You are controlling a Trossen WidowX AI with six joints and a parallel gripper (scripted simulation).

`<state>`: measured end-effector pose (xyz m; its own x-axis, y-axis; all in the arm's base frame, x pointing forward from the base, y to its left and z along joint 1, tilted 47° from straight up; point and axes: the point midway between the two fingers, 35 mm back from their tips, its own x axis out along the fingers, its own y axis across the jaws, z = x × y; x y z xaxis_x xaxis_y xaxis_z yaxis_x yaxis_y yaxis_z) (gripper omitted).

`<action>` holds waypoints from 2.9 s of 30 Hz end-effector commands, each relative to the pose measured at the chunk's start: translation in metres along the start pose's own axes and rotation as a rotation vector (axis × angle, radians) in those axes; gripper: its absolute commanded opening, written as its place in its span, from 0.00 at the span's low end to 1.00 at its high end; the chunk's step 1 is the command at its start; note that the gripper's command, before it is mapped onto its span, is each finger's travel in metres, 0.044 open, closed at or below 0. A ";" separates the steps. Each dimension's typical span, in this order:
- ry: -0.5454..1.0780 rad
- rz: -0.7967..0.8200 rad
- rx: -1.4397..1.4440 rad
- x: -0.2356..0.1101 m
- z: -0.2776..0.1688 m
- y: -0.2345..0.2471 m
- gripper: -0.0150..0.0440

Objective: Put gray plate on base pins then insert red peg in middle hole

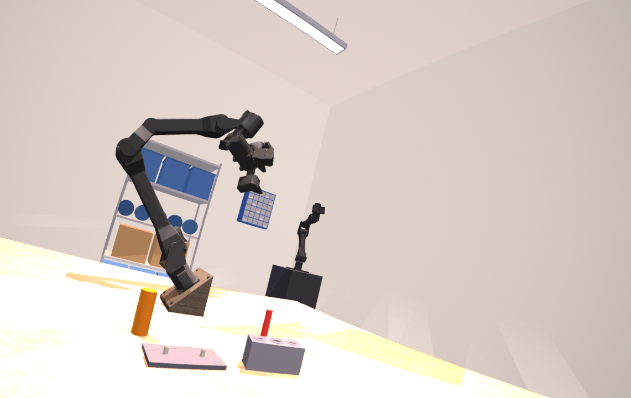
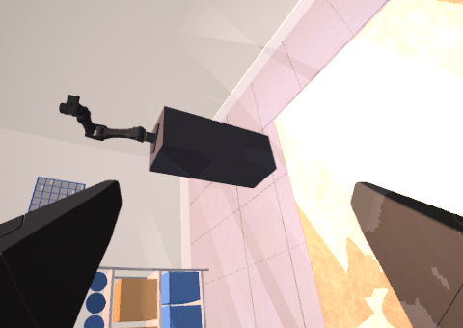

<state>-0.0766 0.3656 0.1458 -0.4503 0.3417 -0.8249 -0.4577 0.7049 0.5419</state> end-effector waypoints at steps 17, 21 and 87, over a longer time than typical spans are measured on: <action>0.642 -0.683 -0.288 0.033 -0.326 -0.069 1.00; 0.695 -0.871 -0.354 0.014 -0.379 -0.109 1.00; 0.565 -1.049 -0.389 -0.148 0.214 -0.385 1.00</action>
<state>0.2960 0.2109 0.0249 0.0453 -0.6046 -0.7952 -0.9316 0.2619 -0.2521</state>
